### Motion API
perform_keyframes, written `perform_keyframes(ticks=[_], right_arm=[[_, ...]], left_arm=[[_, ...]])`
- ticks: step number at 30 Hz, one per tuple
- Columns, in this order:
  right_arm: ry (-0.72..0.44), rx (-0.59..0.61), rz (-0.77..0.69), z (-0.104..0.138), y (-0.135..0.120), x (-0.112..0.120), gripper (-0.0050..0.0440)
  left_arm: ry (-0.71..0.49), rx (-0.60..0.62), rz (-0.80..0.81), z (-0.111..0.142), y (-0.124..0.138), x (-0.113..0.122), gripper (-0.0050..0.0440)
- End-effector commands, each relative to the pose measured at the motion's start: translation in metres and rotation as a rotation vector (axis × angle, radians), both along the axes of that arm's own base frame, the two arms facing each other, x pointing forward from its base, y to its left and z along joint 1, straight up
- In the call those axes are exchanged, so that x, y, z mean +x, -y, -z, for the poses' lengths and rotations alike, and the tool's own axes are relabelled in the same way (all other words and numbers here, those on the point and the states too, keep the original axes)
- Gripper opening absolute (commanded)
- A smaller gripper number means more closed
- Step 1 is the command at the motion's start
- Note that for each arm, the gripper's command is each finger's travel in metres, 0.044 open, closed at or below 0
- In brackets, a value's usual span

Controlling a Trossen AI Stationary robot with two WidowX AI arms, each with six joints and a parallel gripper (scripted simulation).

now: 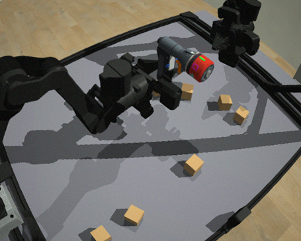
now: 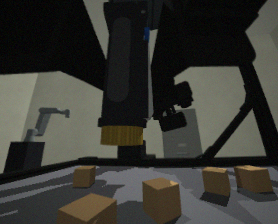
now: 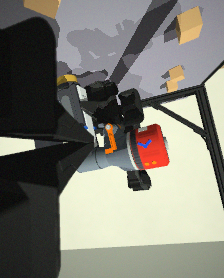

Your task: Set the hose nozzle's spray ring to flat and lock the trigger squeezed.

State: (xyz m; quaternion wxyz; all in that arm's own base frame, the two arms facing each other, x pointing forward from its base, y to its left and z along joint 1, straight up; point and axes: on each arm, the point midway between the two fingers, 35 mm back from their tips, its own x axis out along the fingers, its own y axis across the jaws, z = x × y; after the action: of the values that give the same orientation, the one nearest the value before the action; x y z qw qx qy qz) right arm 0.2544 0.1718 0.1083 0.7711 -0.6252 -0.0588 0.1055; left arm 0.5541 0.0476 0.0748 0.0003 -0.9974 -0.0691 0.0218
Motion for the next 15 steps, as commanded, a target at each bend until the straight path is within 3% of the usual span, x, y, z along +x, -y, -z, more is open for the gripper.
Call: perform_keyframes(ticks=[1, 15], right_arm=[[0.001, -0.010, 0.000, 0.001, -0.002, 0.004, 0.0000], [0.022, -0.052, -0.006, 0.001, -0.009, 0.025, 0.0000]], left_arm=[[0.017, 0.000, 0.003, -0.005, 0.001, 0.001, 0.0000], [0.017, 0.000, 0.003, -0.005, 0.001, 0.001, 0.0000]])
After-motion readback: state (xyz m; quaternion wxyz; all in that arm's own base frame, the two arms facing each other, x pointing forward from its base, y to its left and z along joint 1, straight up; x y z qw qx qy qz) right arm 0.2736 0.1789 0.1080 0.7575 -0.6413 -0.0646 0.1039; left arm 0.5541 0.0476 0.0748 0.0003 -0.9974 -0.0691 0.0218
